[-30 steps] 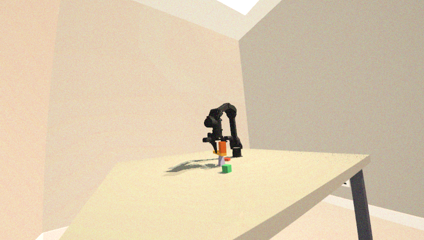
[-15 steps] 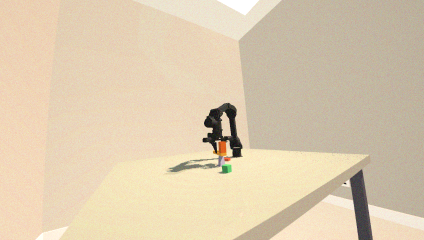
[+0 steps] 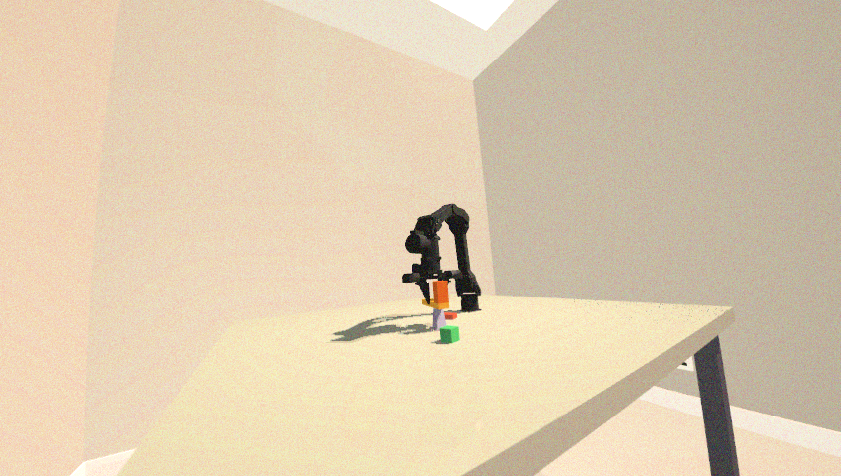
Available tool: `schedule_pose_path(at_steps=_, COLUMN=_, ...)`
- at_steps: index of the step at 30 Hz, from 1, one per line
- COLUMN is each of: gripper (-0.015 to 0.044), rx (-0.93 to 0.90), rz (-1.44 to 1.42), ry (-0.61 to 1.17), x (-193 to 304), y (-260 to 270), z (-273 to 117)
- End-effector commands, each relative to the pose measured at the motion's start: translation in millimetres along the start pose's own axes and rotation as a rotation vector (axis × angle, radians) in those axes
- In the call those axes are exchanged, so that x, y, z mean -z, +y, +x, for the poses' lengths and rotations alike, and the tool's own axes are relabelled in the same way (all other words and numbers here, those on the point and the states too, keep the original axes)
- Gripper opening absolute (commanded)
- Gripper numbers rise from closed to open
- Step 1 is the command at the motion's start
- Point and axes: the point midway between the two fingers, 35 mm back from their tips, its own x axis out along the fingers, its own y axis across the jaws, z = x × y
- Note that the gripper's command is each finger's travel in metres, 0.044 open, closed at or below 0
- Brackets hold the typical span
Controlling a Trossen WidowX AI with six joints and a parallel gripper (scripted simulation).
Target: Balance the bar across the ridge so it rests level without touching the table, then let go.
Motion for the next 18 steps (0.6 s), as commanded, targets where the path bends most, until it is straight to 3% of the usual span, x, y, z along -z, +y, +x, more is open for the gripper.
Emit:
schedule_pose_path(at_steps=1, gripper=0.0, rx=-0.001, rz=0.003, ry=0.001, x=0.2, y=0.0, z=1.9)
schedule_pose_path(at_steps=18, gripper=0.0, rx=-0.001, rz=0.003, ry=0.001, x=0.0, y=0.0, z=0.5)
